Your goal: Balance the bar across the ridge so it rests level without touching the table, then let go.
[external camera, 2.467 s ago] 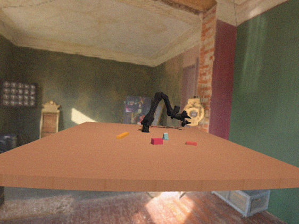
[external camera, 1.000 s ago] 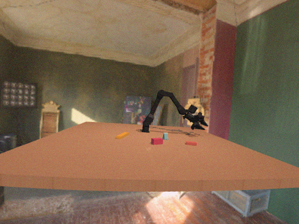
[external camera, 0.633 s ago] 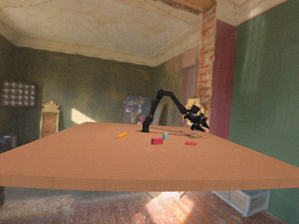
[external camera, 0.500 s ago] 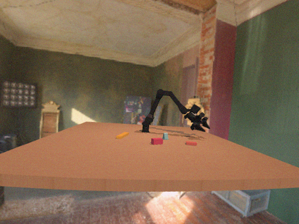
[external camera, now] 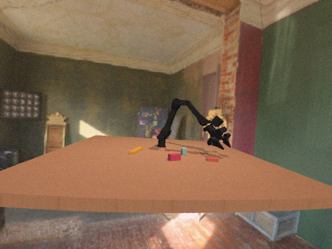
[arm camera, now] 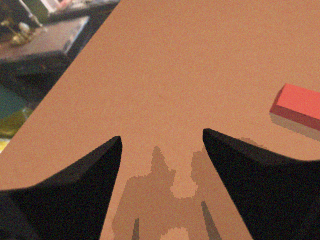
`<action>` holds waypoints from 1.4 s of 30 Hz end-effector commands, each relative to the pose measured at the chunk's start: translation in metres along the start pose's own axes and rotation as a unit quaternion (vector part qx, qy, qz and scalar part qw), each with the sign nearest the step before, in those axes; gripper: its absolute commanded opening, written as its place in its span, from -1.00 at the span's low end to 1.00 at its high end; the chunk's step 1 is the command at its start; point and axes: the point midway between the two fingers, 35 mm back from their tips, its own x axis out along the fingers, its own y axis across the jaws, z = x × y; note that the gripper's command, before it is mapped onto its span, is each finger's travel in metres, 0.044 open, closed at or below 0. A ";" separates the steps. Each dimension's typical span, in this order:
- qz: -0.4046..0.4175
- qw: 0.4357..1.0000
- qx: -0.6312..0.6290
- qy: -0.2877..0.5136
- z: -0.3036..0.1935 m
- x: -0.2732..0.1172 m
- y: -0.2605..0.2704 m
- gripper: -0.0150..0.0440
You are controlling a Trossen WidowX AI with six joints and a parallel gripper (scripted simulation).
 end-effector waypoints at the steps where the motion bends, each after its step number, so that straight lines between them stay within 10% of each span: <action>1: -0.014 1.000 0.006 0.017 0.008 0.004 -0.023 0.58; 42: -0.201 0.966 0.033 0.160 0.046 -0.014 -0.275 0.58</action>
